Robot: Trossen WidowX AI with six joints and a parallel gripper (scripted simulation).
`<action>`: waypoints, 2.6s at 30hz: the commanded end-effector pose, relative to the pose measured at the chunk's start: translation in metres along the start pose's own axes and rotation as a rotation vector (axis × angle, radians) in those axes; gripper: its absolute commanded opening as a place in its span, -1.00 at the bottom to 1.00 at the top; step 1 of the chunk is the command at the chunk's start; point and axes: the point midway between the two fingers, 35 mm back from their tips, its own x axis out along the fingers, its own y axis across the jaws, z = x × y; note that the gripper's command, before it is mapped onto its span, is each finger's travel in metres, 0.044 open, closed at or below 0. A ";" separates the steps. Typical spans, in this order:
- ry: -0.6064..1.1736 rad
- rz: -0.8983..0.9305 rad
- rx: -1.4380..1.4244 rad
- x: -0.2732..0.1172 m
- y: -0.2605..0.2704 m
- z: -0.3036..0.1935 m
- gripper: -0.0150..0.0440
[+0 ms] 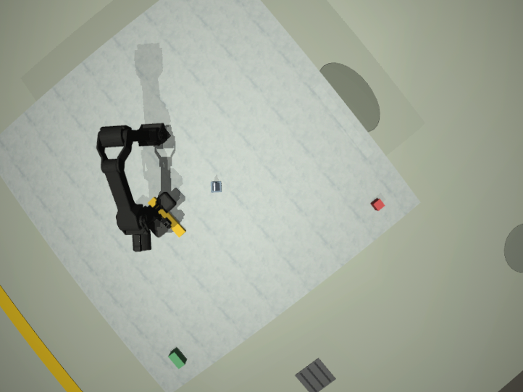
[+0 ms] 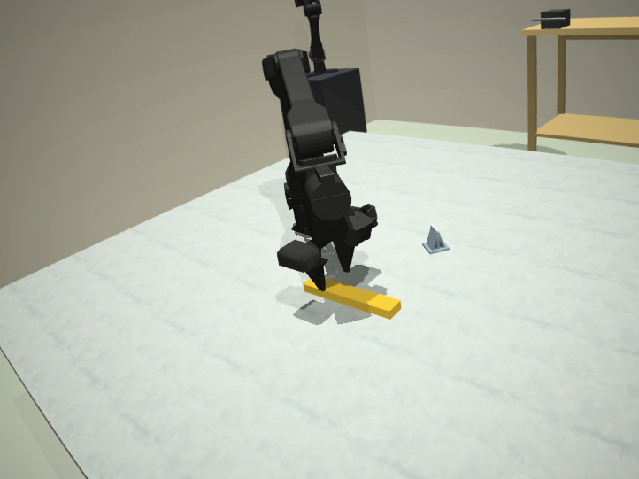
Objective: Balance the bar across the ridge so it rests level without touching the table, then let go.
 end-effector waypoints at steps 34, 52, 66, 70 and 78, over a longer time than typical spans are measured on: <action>0.005 0.004 0.000 0.025 0.001 -0.001 0.04; 0.004 0.005 -0.001 0.004 -0.001 0.001 -0.49; 0.002 0.006 -0.003 -0.032 -0.001 0.002 -0.49; 0.002 0.007 -0.003 -0.043 -0.001 0.002 -0.49; 0.002 0.008 -0.004 -0.062 0.000 0.000 -0.49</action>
